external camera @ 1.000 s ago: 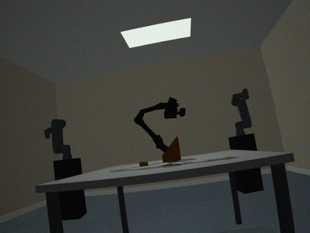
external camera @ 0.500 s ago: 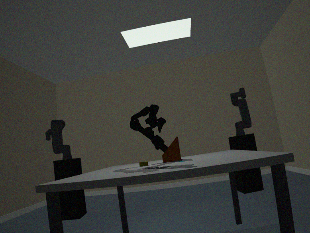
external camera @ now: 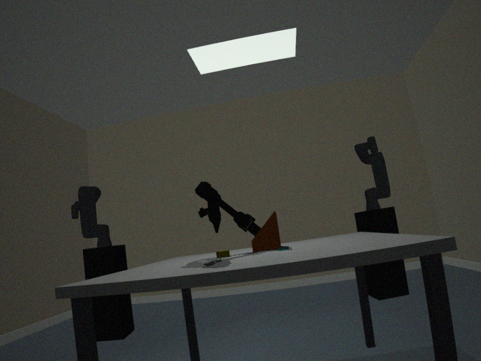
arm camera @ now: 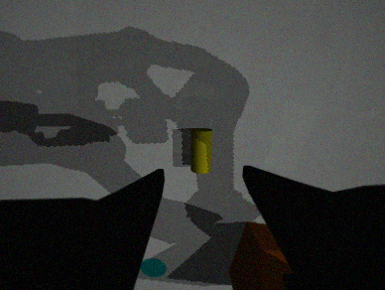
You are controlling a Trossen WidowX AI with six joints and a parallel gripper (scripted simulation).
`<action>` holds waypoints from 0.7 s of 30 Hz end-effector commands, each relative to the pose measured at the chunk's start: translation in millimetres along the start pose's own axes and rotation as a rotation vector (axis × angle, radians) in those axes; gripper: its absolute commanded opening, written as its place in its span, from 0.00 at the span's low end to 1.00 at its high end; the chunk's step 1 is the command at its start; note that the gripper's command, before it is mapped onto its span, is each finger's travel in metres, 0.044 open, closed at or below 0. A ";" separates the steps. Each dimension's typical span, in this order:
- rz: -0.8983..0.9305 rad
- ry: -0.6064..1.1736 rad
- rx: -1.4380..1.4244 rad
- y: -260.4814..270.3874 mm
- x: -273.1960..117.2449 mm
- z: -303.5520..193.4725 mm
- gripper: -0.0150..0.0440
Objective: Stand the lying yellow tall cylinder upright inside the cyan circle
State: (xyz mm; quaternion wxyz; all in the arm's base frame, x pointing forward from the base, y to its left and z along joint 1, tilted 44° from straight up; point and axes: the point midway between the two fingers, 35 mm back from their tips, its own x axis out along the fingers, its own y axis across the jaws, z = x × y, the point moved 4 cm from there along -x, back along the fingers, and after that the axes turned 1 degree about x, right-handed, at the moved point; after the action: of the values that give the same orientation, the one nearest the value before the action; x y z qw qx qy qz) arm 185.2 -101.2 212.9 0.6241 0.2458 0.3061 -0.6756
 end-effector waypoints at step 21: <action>-0.015 -0.002 0.044 -7.3 110.0 5.0 0.51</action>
State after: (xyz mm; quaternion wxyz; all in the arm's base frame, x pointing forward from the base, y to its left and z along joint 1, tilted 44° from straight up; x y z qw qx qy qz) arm 167.8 -180.9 140.7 0.6131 0.2569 0.2895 -0.6887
